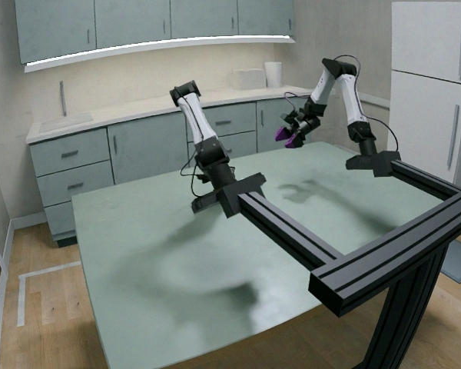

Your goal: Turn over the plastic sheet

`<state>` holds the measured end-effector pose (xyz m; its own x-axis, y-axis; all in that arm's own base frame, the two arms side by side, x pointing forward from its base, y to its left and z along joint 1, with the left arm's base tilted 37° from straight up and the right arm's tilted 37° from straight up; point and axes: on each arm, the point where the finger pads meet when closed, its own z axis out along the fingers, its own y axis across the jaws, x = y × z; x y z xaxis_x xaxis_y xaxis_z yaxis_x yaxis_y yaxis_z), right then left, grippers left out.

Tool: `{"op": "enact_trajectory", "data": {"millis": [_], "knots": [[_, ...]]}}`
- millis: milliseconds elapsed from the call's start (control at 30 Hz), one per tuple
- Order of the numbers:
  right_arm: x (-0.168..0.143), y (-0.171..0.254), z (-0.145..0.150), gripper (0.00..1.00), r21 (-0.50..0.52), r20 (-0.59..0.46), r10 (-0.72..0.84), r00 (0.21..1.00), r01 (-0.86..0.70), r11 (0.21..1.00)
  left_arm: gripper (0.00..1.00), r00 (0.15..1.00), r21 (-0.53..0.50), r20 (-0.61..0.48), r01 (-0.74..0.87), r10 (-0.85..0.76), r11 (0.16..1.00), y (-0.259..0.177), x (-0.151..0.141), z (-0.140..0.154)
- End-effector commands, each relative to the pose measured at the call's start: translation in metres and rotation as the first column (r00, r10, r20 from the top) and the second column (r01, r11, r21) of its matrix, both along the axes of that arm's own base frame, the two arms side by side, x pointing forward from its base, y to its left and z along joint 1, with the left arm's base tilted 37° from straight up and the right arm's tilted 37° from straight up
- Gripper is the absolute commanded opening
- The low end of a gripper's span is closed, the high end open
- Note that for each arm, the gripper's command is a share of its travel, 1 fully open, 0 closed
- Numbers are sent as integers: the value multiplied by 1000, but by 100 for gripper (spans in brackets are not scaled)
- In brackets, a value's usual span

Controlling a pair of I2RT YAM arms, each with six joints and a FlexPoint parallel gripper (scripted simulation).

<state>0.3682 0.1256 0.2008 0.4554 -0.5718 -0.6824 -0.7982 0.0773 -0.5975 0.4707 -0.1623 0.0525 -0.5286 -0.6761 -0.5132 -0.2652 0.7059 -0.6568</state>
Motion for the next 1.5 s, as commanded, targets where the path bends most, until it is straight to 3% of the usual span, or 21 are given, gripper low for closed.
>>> {"op": "enact_trajectory", "data": {"millis": [0,700,1200,1467], "knots": [[3,-3,7,100,-8,18,-6,1000,6,1000,18,998,-28,63,5,-4,1000,-8,1,27],[0,0,4,100,-3,8,4,1000,-4,1000,18,1000,-8,10,14,-13,1000,-12,17,-3],[0,0,4,100,-4,8,4,1000,-4,1000,18,999,-25,52,15,-13,1000,-16,25,17],[0,0,4,100,-4,8,4,1000,-4,1000,18,997,-32,70,12,-10,999,-12,9,26]]}}
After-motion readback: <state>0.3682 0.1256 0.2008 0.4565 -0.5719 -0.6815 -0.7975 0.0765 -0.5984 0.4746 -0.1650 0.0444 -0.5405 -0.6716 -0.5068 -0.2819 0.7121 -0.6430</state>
